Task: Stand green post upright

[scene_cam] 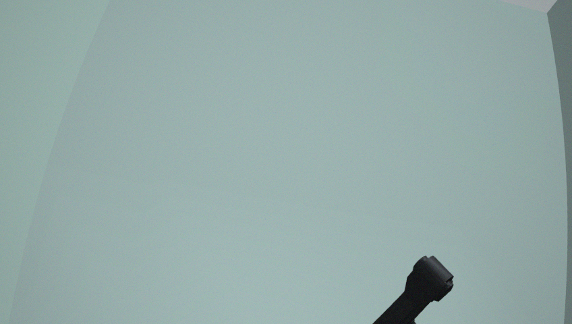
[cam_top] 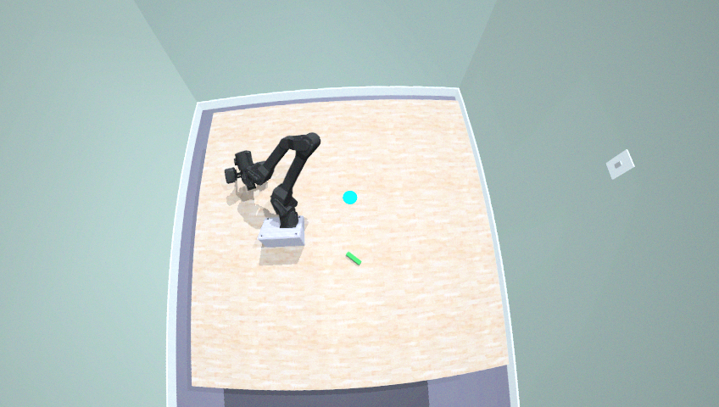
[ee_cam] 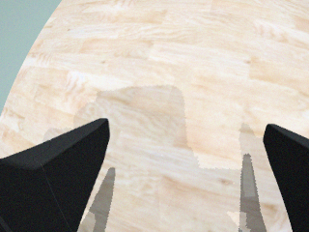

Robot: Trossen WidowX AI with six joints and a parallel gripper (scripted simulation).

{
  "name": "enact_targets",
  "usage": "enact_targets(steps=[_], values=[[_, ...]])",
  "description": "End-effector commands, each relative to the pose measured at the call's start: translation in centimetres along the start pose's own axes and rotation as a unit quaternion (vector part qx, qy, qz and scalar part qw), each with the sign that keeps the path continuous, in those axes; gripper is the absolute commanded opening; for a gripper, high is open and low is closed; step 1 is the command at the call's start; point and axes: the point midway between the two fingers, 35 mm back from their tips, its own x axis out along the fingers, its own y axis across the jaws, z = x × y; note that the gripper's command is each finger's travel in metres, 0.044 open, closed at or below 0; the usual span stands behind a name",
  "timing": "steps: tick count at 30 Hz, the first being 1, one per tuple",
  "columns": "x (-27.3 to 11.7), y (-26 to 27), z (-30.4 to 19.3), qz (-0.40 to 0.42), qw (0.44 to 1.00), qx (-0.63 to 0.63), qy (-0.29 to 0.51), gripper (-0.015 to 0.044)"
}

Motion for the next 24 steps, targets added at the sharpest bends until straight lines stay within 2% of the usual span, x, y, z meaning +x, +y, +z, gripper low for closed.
enact_targets(steps=[1,6,7,10,24], values=[[0.0,-0.1,0.0,-0.001,1.0,0.0,0.0,0.0374],[0.8,-2.0,-0.5,-0.038,0.999,0.017,0.008,0.0242],[1.1,-2.0,-0.2,-0.038,0.999,0.027,0.008,0.0233],[1.8,-1.6,1.1,-0.028,0.998,0.052,0.002,0.0233],[5.2,-8.1,6.8,-0.137,0.99,-0.037,-0.026,0.0233]])
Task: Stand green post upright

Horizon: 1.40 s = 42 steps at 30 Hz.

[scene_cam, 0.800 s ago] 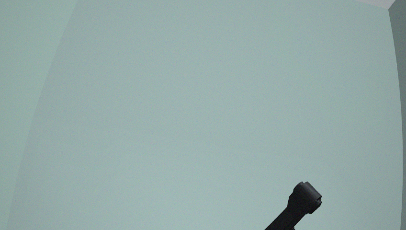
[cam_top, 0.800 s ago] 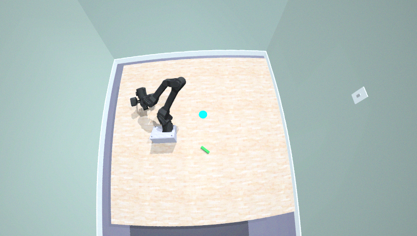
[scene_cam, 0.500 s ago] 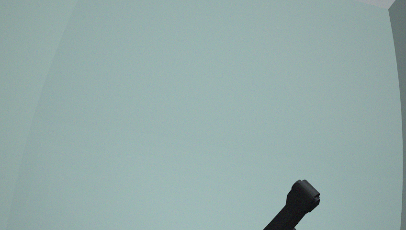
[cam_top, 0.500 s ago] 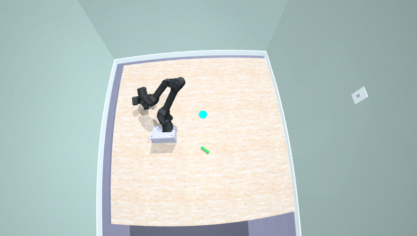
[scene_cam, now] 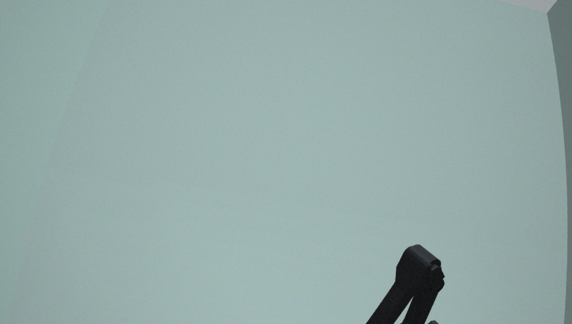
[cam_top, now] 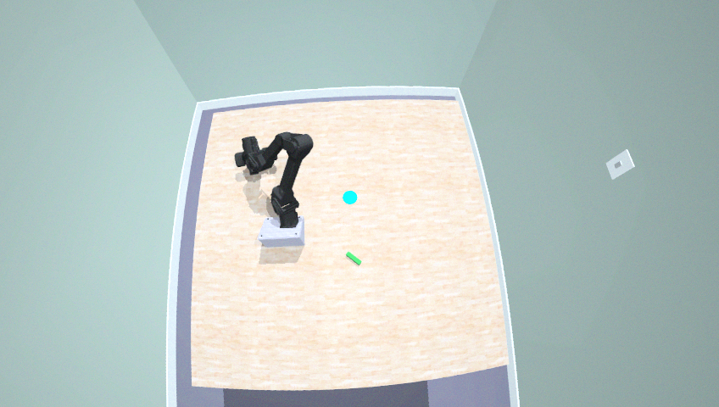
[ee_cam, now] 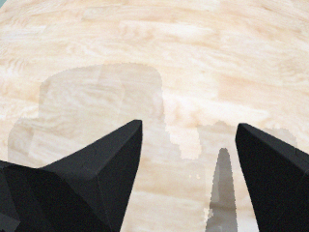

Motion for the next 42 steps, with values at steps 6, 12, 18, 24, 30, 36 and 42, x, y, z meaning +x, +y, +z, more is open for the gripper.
enact_targets(steps=[6,12,18,24,30,36,42], values=[[2.4,-4.2,2.7,-0.053,0.998,-0.042,-0.011,0.0233],[3.6,-8.8,4.1,-0.123,0.992,-0.036,-0.023,0.0233],[4.1,-13.7,5.3,-0.189,0.981,-0.038,-0.025,0.0233],[3.8,-19.0,6.4,-0.257,0.965,-0.043,-0.023,0.0233],[2.8,-24.0,7.3,-0.321,0.945,-0.051,-0.016,0.0233],[1.0,-28.9,8.1,-0.383,0.922,-0.058,-0.006,0.0233],[0.9,-31.6,7.3,-0.397,0.912,-0.093,0.053,0.0233]])
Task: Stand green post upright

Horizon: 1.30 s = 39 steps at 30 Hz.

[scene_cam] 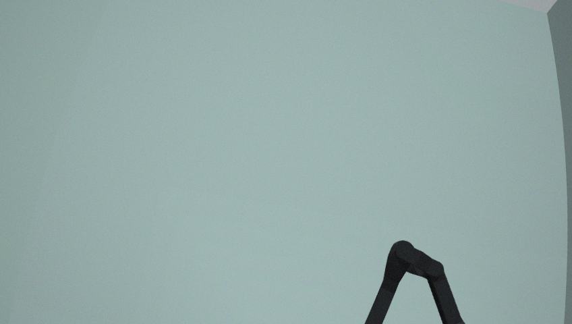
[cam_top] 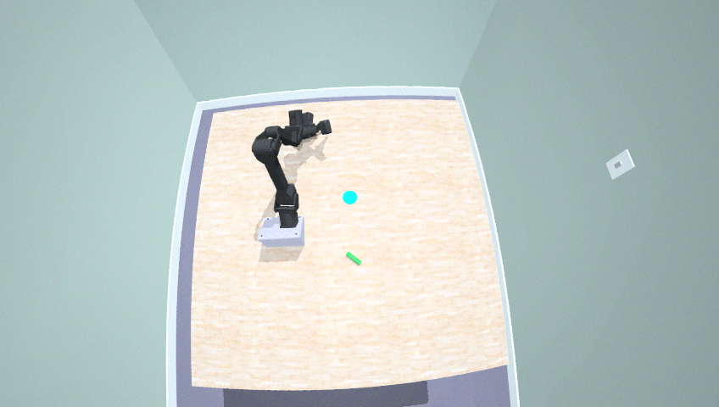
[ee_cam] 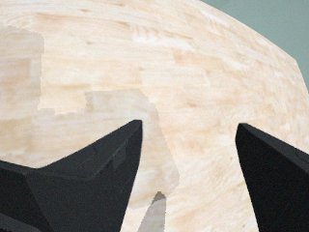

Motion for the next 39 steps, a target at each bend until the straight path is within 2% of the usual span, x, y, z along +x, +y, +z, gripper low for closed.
enact_targets(steps=[1,22,39], values=[[1.4,-1.5,-0.8,-0.01,0.999,-0.036,0.03,0.0233],[5.4,-10.0,-7.0,-0.027,0.965,-0.162,0.206,0.0233],[4.8,-18.9,-16.2,-0.031,0.914,-0.137,0.382,0.0233]])
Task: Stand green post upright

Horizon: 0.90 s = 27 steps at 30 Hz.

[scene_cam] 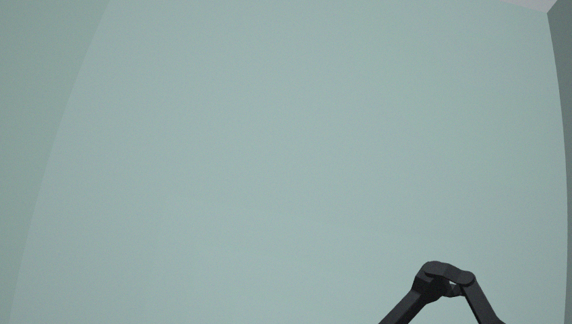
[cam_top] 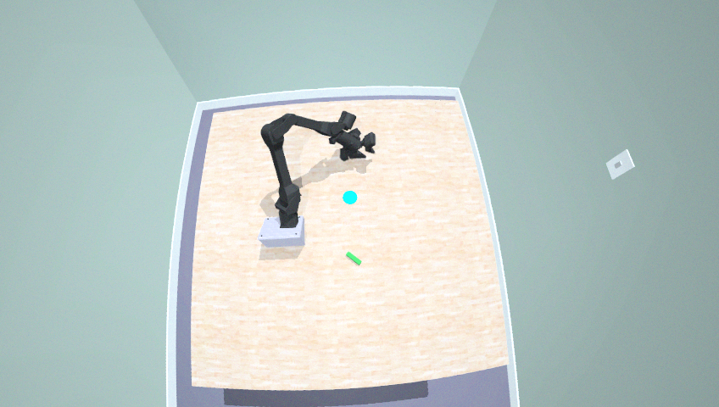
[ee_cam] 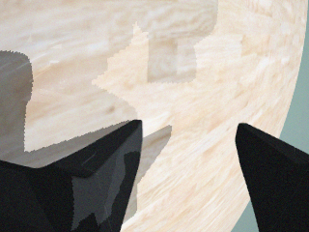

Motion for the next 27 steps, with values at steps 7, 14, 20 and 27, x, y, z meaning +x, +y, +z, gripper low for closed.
enact_targets(steps=[7,14,20,27], values=[[3.3,-3.2,-7.4,0.034,0.991,0.066,0.115,0.0233],[4.4,-5.1,-13.0,0.055,0.971,0.138,0.187,0.0233],[4.6,-6.3,-17.8,0.073,0.945,0.208,0.241,0.0233],[4.2,-7.3,-23.4,0.093,0.904,0.297,0.294,0.0233]])
